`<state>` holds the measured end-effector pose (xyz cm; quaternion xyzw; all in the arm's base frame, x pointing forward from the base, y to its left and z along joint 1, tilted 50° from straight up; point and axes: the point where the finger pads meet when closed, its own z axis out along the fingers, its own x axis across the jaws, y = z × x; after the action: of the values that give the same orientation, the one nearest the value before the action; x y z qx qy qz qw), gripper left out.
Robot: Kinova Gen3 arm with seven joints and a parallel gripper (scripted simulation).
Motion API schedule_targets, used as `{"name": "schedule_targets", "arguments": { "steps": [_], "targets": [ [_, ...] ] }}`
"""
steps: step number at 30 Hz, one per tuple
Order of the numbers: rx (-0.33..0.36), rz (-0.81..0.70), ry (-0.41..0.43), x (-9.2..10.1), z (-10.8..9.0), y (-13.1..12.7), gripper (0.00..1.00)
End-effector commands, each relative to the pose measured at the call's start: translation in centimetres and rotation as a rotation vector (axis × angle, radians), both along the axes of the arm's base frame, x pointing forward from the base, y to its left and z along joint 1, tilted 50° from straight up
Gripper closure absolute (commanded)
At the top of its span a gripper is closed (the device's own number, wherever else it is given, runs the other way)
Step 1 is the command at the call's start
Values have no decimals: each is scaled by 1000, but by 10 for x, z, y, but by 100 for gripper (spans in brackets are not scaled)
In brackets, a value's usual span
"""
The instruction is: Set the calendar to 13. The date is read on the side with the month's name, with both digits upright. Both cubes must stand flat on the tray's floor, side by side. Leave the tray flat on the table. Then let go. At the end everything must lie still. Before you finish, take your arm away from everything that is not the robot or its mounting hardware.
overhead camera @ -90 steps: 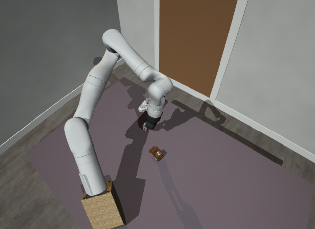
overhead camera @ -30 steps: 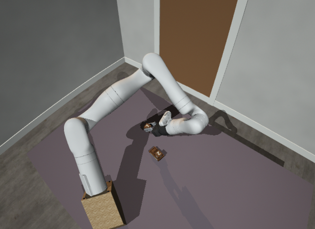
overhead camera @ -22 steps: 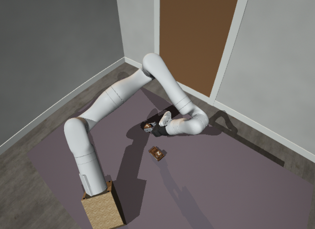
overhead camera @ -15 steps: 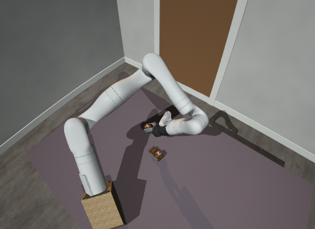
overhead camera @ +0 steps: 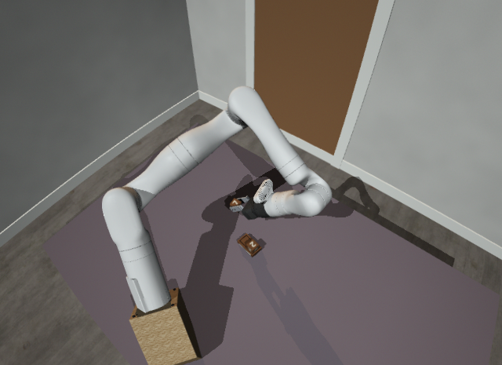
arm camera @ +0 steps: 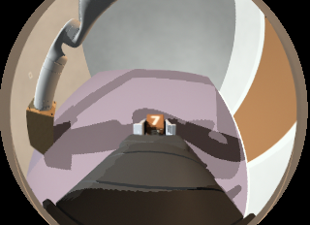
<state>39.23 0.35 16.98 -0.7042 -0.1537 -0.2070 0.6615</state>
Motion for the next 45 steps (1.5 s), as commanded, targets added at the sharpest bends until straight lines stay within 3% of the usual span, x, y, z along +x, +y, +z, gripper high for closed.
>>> {"name": "schedule_targets", "arguments": {
  "steps": [1, 27, 45],
  "targets": [
    [1, 1, 1, 1, -2, 2, 40],
    [1, 1, 1, 17, -28, 28, 40],
    [1, 1, 1, 21, -34, 35, 40]
  ]
}}
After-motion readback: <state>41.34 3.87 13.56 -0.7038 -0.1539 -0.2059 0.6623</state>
